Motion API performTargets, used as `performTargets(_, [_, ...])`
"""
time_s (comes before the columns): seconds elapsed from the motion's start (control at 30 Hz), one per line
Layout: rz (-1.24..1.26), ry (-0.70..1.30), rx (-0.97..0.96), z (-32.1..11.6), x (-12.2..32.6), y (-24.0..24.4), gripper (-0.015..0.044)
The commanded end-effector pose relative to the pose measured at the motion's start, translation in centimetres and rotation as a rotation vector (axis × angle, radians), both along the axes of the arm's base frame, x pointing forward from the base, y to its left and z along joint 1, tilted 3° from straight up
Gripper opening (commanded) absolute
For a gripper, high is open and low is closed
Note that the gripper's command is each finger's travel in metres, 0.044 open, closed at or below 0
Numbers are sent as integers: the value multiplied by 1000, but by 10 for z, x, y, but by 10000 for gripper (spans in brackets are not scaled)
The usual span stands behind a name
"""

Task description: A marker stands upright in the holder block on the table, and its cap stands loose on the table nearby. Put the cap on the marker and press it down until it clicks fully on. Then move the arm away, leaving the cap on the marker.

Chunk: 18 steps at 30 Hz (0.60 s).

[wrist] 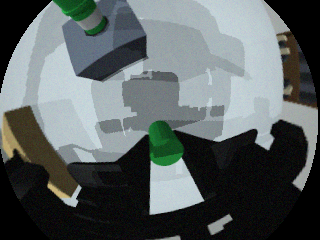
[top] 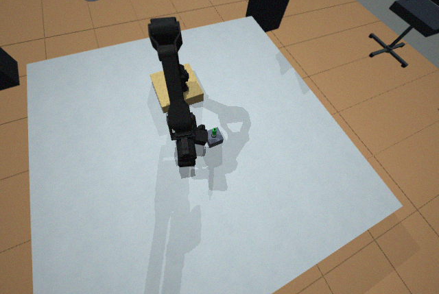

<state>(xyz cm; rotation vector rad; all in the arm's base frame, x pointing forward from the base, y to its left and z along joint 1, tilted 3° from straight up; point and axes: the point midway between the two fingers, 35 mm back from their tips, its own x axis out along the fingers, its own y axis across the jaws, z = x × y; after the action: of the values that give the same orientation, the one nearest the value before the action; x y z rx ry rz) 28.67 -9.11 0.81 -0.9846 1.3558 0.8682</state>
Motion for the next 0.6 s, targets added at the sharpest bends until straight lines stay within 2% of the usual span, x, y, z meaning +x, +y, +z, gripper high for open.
performTargets(0.0, [6,0,4,4,1,0,6])
performTargets(0.57, [6,0,4,60,-2,3,0])
